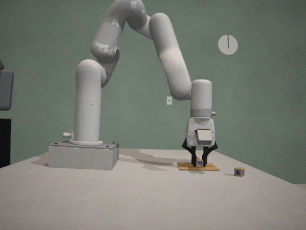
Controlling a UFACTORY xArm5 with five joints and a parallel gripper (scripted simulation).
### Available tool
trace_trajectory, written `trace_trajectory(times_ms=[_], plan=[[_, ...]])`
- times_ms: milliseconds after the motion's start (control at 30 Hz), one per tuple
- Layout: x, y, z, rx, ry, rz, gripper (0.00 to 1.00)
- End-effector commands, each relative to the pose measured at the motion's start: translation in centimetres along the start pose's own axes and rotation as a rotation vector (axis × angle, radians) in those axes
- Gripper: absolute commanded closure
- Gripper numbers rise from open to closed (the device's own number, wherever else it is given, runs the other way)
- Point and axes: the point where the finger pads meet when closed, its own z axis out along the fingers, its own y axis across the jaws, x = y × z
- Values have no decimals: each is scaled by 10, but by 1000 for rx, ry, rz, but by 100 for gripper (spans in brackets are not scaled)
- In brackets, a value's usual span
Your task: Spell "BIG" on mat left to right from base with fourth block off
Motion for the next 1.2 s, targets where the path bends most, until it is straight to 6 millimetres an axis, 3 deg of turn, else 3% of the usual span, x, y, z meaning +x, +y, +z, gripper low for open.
trace_trajectory(times_ms=[0, 1167], plan=[[0, -1, -1, 3, 0, 0, 79], [-1, -1, 4, 3, 0, 1, 79]])
